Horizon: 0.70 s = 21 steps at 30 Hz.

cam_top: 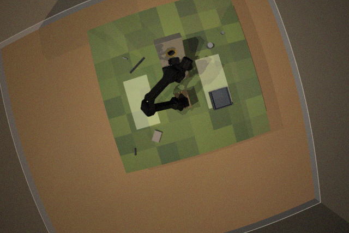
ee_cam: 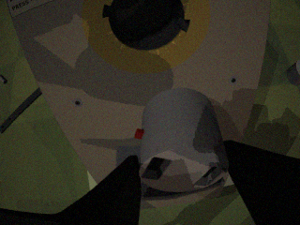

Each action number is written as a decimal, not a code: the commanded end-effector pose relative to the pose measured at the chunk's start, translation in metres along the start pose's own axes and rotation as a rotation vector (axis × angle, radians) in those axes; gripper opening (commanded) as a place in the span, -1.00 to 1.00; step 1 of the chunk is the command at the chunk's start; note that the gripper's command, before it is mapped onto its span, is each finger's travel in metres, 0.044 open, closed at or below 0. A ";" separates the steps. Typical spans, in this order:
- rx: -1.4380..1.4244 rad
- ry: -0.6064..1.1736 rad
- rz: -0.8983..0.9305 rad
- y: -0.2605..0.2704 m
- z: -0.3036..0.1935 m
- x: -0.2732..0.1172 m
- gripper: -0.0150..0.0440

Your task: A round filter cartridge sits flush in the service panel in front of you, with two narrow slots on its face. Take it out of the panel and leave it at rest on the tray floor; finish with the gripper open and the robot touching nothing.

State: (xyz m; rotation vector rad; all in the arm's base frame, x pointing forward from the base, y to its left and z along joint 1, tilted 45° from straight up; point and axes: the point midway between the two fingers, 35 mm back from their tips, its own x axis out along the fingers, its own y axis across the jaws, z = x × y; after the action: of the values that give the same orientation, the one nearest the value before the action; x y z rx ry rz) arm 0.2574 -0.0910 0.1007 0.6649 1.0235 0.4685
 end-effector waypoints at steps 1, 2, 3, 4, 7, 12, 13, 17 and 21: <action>-0.003 0.000 -0.005 -0.002 0.002 -0.023 -0.49; -0.003 0.000 -0.005 -0.001 0.003 -0.028 -0.49; -0.003 0.000 -0.004 -0.001 0.003 -0.034 -0.49; -0.003 0.000 -0.002 -0.001 0.002 -0.039 -0.49; -0.003 -0.001 0.002 0.001 0.002 -0.055 -0.49; -0.004 -0.002 0.003 -0.011 0.003 -0.056 -0.49; -0.004 -0.002 0.002 -0.016 0.004 -0.056 -0.49; -0.005 -0.002 0.001 -0.036 0.005 -0.053 -0.49; -0.006 -0.003 0.000 -0.056 0.005 -0.050 -0.49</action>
State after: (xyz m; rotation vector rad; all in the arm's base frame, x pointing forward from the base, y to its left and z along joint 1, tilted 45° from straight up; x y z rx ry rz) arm 0.2400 -0.1528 0.1061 0.6710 1.0207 0.4732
